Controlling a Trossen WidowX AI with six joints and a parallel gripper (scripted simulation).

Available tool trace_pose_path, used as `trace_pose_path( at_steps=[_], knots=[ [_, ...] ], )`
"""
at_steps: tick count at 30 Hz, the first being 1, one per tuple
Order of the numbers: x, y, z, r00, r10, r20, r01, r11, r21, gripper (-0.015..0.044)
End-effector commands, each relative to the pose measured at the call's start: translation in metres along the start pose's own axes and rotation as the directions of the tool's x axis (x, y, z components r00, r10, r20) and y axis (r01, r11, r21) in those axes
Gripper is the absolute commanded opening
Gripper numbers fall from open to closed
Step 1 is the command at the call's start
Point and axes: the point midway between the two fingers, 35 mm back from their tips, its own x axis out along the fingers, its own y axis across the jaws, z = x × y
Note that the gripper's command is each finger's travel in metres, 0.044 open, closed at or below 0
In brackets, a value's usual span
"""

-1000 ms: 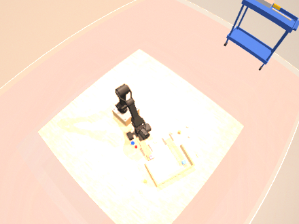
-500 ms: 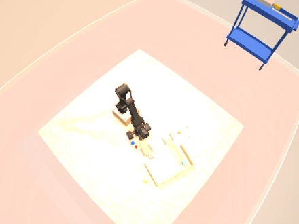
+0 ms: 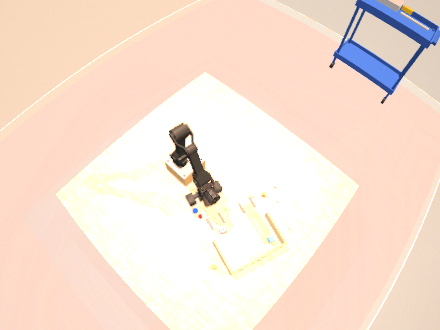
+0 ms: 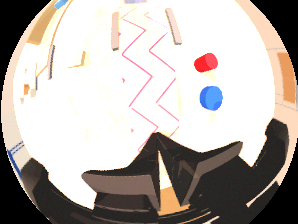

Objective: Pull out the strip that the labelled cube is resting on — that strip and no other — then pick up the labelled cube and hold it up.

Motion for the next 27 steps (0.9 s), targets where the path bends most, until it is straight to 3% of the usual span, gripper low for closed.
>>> trace_pose_path(
  at_steps=[1,13,18,24,27],
  knots=[
    [0.005,-0.001,-0.013,0.999,-0.005,-0.040,0.005,1.000,0.003,0.0000],
    [0.005,-0.001,-0.013,0.999,-0.005,-0.040,0.005,1.000,0.003,0.0000],
    [-0.041,0.000,0.004,0.999,-0.004,-0.036,0.004,1.000,0.003,0.0000],
    [-0.043,0.000,0.004,0.999,-0.004,-0.038,0.004,1.000,0.004,0.0000],
    [-0.042,0.000,0.017,0.999,-0.004,-0.037,0.007,0.997,0.080,0.0079]
  ],
)
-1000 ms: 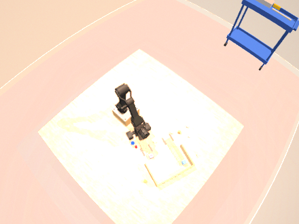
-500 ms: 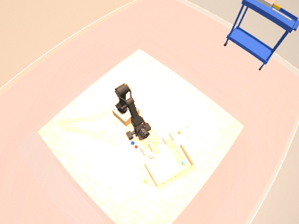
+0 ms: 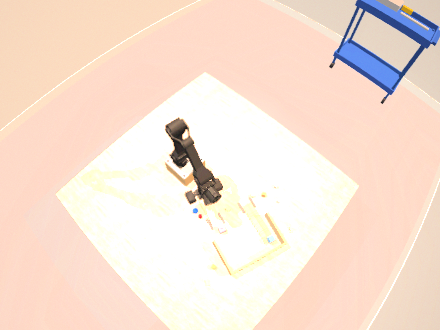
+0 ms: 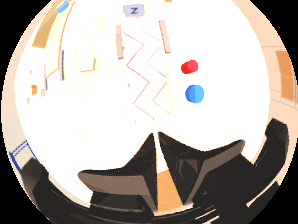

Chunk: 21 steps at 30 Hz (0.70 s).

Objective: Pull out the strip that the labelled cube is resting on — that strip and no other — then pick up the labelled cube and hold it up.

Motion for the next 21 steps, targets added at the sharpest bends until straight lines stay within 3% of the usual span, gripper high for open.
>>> trace_pose_path(
  at_steps=[1,14,21],
  knots=[
    [-0.002,0.001,0.017,1.000,0.001,0.000,-0.001,0.995,0.097,0.0105],
    [-0.009,0.003,0.060,1.000,0.001,0.004,-0.002,0.994,0.108,0.0440],
    [-0.013,0.004,0.084,1.000,0.001,0.005,-0.002,0.994,0.108,0.0440]
  ],
)
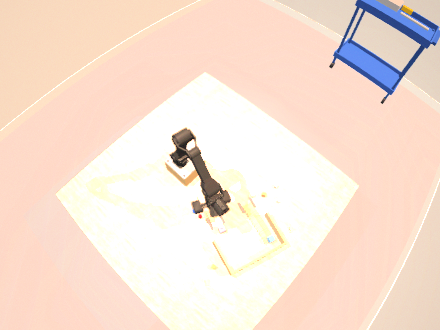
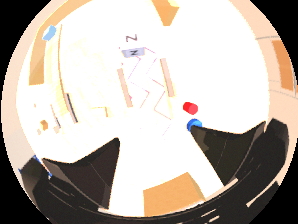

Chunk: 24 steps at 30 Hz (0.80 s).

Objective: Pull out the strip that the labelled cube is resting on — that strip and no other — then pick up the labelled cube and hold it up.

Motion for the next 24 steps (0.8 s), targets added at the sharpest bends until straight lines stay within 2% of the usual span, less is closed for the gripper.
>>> trace_pose_path(
  at_steps=[1,24],
  knots=[
    [-0.002,0.002,0.016,1.000,0.000,-0.004,0.000,1.000,0.001,0.0440],
    [-0.013,0.010,0.095,1.000,0.001,0.003,-0.001,1.000,0.001,0.0440]
  ],
)
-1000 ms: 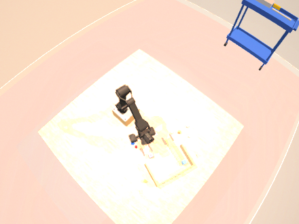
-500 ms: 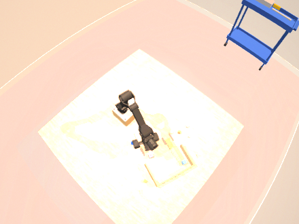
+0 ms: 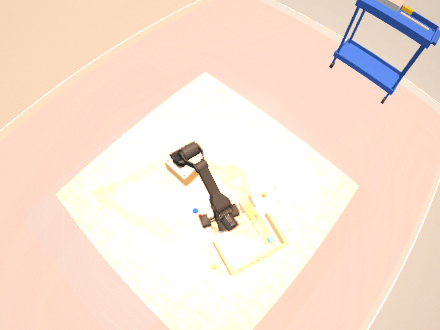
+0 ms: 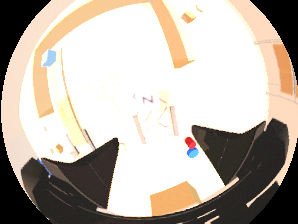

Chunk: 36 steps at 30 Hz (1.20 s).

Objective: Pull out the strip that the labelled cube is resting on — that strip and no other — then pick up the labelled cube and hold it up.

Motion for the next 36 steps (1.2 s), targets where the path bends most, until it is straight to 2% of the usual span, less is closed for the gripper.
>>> trace_pose_path(
  at_steps=[1,8,15,16,36],
  knots=[
    [0.000,0.001,0.016,1.000,-0.001,-0.005,0.001,1.000,-0.004,0.0440],
    [-0.001,0.002,0.036,1.000,-0.001,-0.003,0.001,1.000,-0.004,0.0440],
    [0.008,0.002,0.037,1.000,-0.001,-0.003,0.001,1.000,-0.004,0.0256],
    [0.010,0.002,0.037,1.000,-0.001,-0.003,0.001,1.000,-0.004,0.0250],
    [0.042,0.002,0.037,1.000,-0.001,-0.003,0.001,1.000,-0.004,0.0250]
  ],
)
